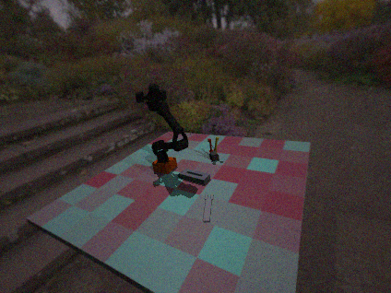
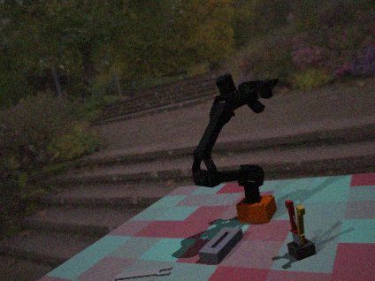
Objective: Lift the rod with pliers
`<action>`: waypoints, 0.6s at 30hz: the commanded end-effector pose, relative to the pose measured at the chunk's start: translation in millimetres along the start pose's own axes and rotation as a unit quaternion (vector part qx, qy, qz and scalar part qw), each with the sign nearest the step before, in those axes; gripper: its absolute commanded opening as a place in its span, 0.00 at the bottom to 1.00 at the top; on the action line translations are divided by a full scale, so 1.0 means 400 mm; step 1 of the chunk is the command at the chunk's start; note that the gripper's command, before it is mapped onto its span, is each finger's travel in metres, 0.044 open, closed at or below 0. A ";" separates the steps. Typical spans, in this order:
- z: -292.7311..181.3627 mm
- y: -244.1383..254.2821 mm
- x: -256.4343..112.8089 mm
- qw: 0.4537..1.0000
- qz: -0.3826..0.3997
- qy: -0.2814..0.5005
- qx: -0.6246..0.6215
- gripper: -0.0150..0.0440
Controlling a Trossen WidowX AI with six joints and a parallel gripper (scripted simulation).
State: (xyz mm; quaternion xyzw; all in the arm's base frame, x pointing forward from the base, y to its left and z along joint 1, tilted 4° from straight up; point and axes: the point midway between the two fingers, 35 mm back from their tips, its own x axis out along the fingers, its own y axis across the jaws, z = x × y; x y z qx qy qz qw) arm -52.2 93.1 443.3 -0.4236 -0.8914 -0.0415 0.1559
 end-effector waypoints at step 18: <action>0.052 0.225 0.077 0.778 0.279 -0.175 -0.535 1.00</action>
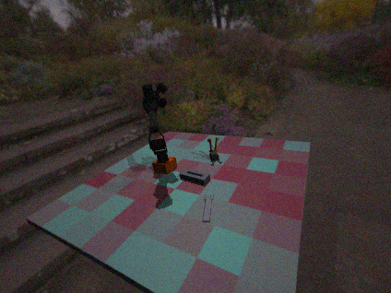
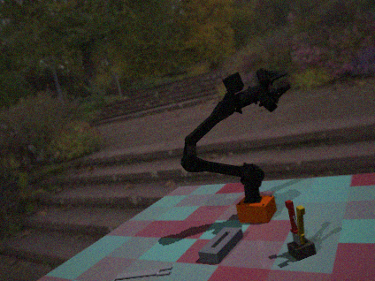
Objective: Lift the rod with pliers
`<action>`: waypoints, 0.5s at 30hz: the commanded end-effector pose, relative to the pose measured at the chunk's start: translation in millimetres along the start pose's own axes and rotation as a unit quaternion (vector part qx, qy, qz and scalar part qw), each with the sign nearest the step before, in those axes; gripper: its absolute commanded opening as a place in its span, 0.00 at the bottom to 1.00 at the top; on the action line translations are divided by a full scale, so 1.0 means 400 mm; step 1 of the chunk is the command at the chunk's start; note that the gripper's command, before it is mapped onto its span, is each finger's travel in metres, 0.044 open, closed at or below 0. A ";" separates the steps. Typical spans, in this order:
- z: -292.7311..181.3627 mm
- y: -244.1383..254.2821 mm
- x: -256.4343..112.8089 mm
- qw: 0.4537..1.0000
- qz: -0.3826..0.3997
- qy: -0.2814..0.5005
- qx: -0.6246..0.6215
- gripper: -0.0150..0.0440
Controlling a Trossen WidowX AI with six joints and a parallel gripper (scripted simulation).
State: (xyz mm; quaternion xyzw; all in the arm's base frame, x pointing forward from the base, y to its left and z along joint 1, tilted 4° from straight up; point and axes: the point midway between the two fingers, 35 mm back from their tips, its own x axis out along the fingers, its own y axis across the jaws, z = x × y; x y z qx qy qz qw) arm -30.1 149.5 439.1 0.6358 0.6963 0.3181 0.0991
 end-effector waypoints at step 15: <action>0.322 0.253 0.039 0.734 0.096 -0.363 -0.566 1.00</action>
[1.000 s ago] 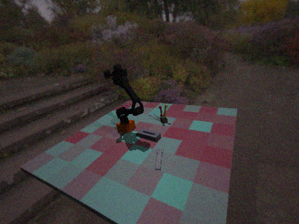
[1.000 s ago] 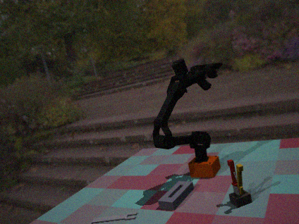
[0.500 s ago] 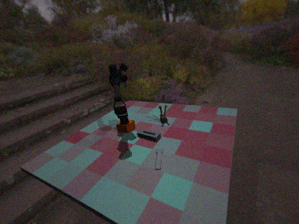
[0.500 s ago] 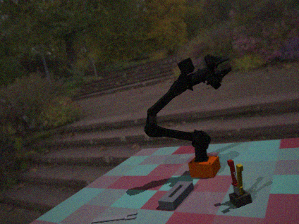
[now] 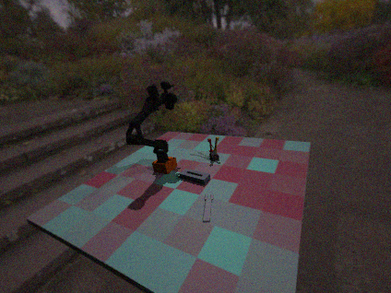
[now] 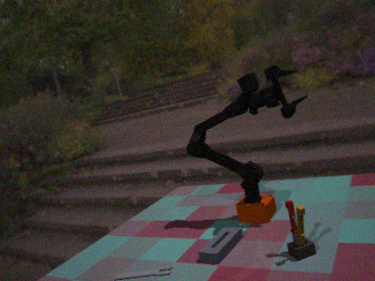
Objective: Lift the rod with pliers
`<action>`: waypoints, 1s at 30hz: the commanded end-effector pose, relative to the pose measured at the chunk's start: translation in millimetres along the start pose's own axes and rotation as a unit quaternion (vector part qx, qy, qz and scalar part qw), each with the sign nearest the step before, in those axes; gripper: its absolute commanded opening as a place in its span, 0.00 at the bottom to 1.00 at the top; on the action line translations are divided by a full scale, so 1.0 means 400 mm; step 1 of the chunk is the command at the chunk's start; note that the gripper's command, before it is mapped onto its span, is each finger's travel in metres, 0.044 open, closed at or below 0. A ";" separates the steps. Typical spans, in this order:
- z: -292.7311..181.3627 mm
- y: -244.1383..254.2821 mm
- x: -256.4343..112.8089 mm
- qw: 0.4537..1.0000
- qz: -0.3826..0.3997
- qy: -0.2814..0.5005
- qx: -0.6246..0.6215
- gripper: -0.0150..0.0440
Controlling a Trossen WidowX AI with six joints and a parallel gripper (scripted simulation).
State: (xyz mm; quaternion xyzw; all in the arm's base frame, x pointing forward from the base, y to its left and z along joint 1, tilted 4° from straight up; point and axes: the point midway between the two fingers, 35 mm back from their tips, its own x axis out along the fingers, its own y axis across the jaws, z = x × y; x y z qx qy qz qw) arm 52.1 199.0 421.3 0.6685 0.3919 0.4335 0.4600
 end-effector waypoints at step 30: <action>0.784 -0.020 -0.266 0.484 -0.390 -0.403 -0.672 1.00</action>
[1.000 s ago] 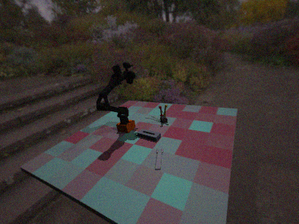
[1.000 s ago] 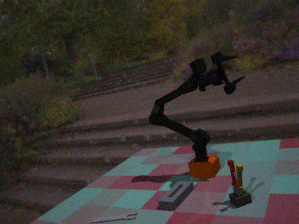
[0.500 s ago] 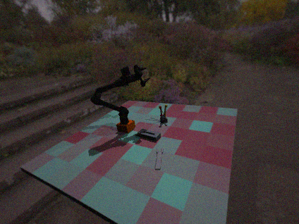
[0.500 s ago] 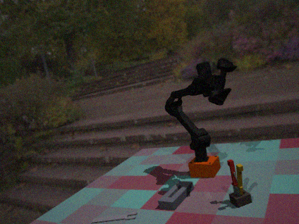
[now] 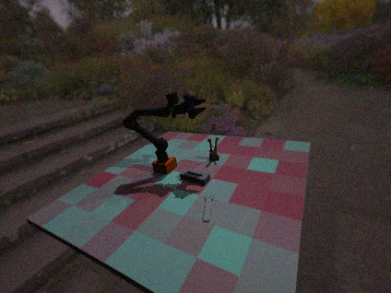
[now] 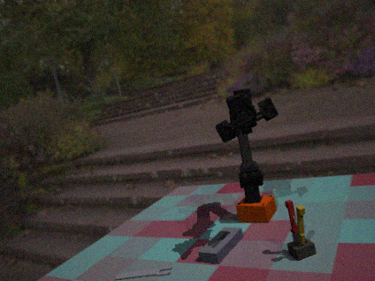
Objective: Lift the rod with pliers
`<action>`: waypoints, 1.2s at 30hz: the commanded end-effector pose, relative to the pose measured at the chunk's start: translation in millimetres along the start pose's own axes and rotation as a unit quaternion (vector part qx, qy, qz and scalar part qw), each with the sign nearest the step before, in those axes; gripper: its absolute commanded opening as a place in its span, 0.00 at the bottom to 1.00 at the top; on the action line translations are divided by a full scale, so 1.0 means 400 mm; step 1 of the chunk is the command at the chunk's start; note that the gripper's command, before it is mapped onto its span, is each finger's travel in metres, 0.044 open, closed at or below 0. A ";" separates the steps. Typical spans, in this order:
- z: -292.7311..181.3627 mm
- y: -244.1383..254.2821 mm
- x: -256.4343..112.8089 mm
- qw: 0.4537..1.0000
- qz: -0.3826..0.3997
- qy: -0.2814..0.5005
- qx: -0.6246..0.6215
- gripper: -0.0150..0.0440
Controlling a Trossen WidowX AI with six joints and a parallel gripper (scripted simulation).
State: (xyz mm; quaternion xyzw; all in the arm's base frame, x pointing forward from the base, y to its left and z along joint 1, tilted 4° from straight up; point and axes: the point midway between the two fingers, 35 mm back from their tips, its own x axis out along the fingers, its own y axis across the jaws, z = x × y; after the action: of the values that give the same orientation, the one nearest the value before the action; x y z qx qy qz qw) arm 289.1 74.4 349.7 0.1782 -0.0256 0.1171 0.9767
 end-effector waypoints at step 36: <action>-0.591 0.261 0.087 0.591 0.371 0.457 -0.551 1.00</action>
State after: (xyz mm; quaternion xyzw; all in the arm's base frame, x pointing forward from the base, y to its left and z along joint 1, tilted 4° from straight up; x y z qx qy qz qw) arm 330.8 217.8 197.8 -0.4134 0.2780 0.4009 0.7689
